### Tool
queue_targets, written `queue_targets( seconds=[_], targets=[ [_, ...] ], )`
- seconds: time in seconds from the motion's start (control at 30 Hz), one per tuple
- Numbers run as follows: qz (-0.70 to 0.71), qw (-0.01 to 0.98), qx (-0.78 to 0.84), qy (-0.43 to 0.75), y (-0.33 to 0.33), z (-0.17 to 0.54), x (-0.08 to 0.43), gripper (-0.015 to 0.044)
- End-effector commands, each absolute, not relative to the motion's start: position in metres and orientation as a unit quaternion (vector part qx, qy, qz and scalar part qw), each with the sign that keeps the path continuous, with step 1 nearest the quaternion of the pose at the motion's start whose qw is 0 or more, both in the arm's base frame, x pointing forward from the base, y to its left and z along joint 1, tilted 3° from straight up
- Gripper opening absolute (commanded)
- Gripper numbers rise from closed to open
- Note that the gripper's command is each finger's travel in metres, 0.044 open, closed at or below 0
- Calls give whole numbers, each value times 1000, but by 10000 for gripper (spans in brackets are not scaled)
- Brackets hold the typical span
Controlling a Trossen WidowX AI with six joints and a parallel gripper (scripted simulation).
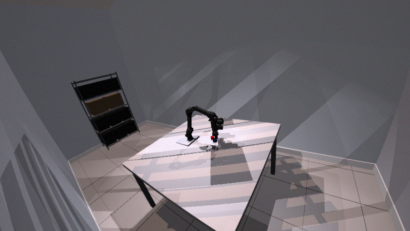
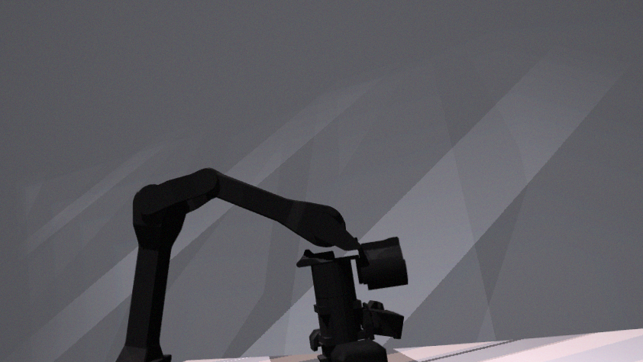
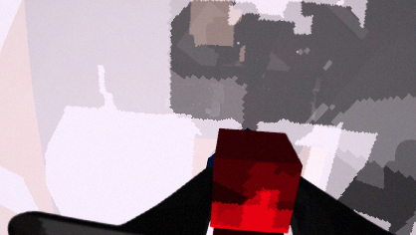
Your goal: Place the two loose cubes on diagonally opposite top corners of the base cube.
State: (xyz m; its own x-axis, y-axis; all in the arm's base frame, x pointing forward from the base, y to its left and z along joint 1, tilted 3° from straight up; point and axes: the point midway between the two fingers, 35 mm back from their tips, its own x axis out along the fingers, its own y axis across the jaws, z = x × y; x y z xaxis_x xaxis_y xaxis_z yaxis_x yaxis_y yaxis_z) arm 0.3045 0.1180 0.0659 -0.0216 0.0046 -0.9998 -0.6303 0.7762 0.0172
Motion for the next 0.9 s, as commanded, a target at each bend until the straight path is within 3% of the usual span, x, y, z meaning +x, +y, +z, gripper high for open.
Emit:
queue_targets(
  seconds=[0.0,0.1,0.87],
  targets=[
    [241,660,-234,672,118,66,305,131],
    [241,660,-234,672,118,66,305,205],
    [241,660,-232,673,118,92,305,205]
  ],
)
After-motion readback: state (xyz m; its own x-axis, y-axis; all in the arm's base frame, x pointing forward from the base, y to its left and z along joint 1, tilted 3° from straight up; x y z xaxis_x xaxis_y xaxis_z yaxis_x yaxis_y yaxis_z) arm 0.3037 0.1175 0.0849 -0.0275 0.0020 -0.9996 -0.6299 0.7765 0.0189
